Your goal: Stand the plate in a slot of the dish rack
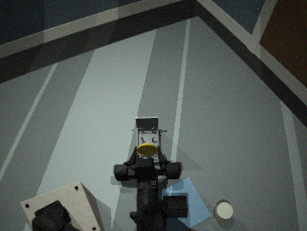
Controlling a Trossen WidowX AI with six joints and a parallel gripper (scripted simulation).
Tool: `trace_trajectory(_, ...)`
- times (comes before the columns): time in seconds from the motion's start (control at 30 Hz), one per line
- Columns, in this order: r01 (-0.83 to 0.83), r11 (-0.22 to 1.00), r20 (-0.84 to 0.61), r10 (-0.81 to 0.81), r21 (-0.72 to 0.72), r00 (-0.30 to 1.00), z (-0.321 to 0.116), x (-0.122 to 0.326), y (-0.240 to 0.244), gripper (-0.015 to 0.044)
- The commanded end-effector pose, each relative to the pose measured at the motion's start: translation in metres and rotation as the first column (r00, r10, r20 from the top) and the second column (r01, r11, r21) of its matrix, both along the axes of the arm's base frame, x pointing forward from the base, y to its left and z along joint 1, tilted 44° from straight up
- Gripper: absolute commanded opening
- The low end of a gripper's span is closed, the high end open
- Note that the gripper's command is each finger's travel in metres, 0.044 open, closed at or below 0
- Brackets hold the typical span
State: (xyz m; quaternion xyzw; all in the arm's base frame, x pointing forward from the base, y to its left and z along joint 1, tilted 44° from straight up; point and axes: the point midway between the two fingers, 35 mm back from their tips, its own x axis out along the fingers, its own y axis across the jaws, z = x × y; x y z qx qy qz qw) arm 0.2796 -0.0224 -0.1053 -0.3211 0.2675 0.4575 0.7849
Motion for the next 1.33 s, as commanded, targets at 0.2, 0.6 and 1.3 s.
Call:
trace_trajectory(0.2,0.0,1.0,0.0,0.0,0.0,1.0,0.0,0.0,0.0,0.0394)
trace_trajectory(0.6,0.023,1.0,-0.018,-0.023,0.001,1.0,0.038,0.012,0.031,0.04)
trace_trajectory(1.3,0.183,0.981,-0.284,-0.194,-0.067,0.939,0.08,0.017,0.084,0.04)
